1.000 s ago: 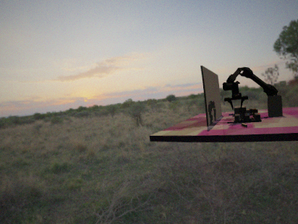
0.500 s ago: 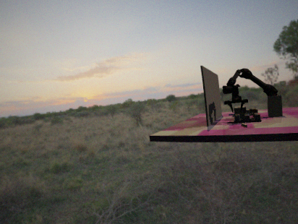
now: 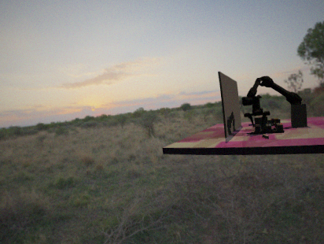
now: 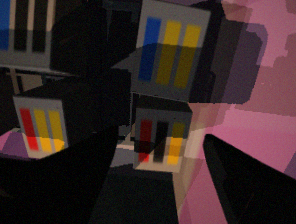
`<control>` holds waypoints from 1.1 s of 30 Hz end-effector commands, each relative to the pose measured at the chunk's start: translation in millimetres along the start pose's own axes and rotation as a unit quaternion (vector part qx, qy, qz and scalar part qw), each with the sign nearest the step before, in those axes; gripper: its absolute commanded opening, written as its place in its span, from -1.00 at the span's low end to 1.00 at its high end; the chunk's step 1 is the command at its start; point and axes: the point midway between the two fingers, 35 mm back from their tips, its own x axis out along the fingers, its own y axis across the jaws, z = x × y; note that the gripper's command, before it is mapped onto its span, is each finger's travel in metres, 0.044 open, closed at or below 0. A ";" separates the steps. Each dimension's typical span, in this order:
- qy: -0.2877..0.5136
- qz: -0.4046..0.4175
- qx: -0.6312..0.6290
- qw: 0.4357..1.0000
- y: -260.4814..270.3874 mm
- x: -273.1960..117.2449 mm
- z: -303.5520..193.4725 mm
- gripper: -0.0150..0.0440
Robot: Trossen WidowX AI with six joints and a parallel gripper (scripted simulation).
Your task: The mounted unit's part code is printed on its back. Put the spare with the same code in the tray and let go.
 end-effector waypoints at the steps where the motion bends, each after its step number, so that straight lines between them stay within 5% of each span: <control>1: 0.002 -0.001 -0.002 1.000 0.0 7.1 -0.8 0.53; 19: 0.004 -0.001 -0.002 1.000 1.2 27.4 -1.3 0.53; 24: 0.002 0.001 0.000 1.000 2.0 26.4 -0.8 0.08; 31: 0.002 0.001 0.000 1.000 2.0 26.4 -0.8 -0.08; 33: 0.002 0.001 0.000 1.000 2.0 26.4 -0.8 -0.26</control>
